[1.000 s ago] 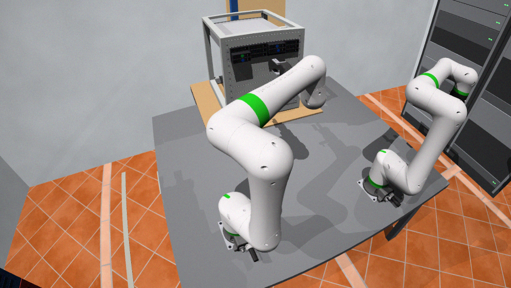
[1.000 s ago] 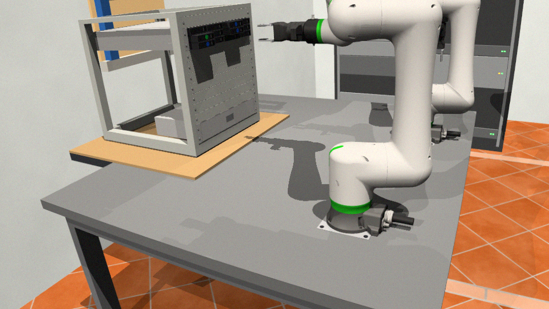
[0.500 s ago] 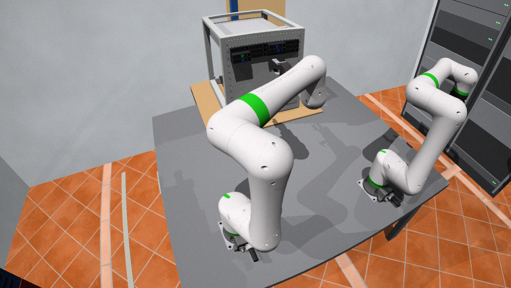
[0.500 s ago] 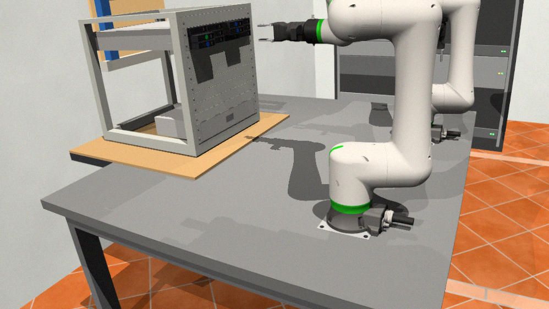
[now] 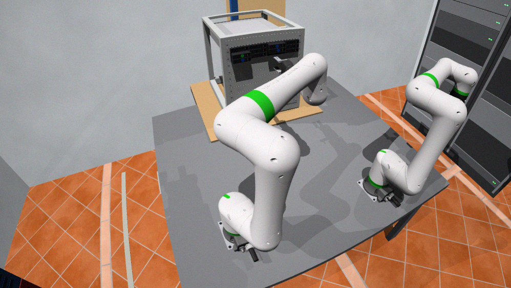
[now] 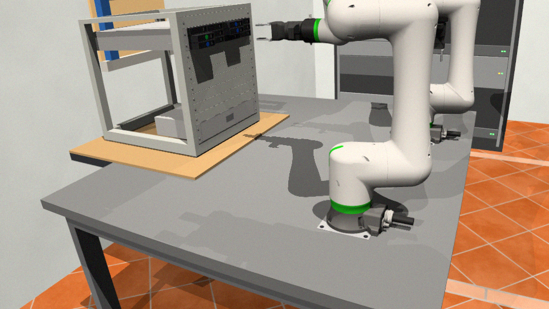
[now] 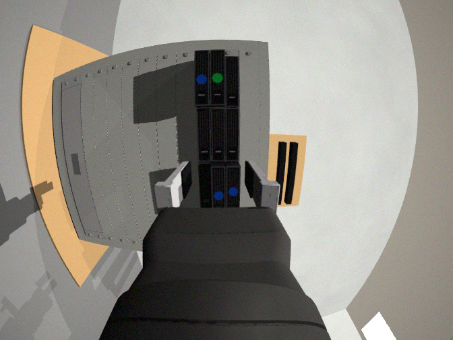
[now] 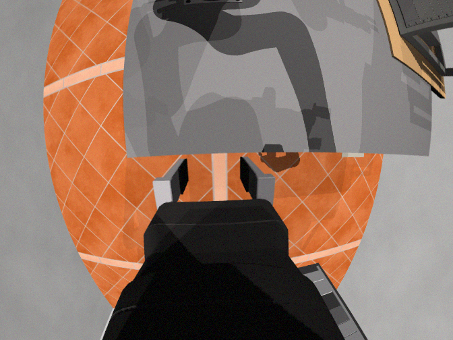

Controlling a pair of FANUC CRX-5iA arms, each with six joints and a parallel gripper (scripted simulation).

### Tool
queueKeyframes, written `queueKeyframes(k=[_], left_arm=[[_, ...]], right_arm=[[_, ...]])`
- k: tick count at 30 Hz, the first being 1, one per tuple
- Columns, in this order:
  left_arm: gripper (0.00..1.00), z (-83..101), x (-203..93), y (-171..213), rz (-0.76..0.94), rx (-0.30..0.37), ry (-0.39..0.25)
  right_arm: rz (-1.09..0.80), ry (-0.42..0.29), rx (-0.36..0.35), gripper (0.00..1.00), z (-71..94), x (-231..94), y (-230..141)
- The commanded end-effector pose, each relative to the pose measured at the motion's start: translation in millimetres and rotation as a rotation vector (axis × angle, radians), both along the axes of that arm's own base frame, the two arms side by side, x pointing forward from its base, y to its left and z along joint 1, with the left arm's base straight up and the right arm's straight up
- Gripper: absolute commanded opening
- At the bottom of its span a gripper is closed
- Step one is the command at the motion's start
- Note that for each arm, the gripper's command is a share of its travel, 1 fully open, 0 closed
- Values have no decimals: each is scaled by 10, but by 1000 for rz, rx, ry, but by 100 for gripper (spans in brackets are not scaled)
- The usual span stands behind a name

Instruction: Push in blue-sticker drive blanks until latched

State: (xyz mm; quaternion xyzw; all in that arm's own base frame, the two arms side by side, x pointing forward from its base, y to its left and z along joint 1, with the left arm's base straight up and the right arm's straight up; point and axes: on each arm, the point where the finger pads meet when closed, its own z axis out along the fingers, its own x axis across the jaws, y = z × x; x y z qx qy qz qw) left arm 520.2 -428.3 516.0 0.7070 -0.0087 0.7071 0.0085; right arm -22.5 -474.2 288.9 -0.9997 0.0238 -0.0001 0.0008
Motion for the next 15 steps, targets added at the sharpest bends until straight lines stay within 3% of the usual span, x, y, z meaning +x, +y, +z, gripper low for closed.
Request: queueKeyframes(k=[1,15], left_arm=[[100,20,100,-94,0,-2,-1],[100,49,643,-613,0,-2,-1]], right_arm=[[0,0,-2,100,8,-1,-2],[0,0,-2,100,8,-1,-2]])
